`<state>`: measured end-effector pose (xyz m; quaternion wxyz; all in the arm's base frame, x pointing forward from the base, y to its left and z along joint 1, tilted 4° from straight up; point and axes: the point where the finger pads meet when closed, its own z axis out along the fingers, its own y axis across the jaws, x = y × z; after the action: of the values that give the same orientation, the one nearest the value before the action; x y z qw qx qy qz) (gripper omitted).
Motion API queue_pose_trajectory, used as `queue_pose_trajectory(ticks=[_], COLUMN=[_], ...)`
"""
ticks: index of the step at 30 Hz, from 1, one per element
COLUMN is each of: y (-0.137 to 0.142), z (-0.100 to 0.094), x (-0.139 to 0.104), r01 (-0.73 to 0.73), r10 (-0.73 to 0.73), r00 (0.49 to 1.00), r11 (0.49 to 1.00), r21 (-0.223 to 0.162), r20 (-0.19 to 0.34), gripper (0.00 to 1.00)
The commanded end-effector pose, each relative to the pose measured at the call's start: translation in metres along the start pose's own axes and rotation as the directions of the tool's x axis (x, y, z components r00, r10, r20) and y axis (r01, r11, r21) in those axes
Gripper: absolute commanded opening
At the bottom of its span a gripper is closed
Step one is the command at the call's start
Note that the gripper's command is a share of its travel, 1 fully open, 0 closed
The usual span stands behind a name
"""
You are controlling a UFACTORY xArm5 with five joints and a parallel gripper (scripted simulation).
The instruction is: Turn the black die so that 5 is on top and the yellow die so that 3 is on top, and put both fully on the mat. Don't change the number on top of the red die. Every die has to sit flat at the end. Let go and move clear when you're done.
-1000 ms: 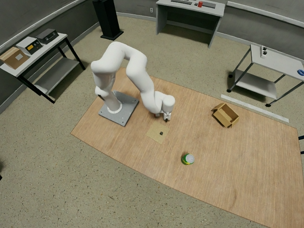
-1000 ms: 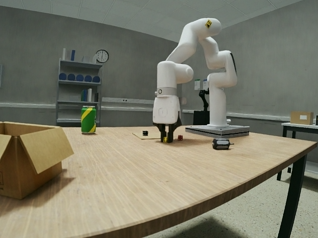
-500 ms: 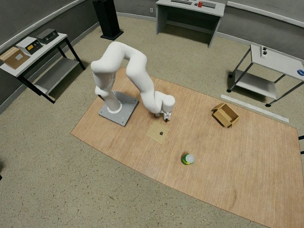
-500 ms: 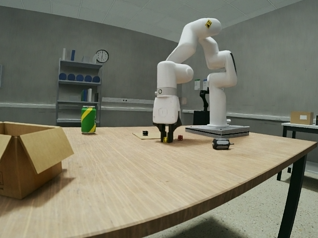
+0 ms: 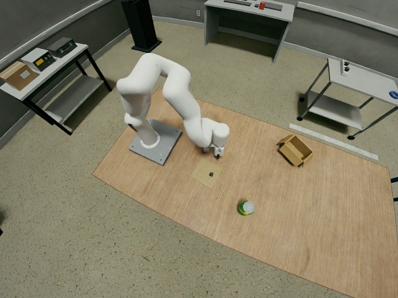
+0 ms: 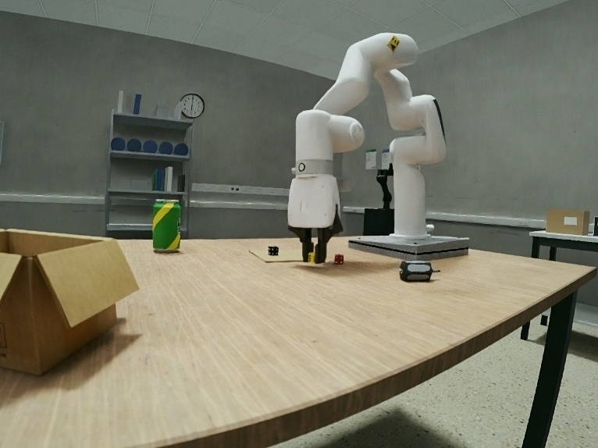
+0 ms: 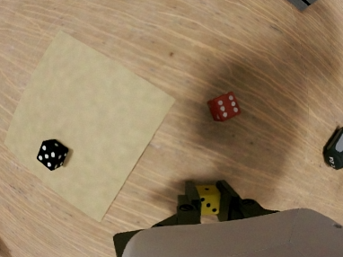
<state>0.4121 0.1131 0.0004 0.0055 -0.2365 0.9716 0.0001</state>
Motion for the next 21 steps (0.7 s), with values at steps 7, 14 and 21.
queue_pose_trajectory(ticks=[7,14,21], y=[0.004,0.005,0.005], z=[-0.076,-0.09,-0.091], x=[-0.003,-0.003,-0.003], r01=[0.0,0.0,0.0], r10=[0.0,0.0,0.0], r00=[1.0,1.0,1.0], r11=[1.0,1.0,1.0], r21=[0.001,0.001,0.001], r20=[0.005,0.005,0.005], gripper=[0.15,0.15,0.15])
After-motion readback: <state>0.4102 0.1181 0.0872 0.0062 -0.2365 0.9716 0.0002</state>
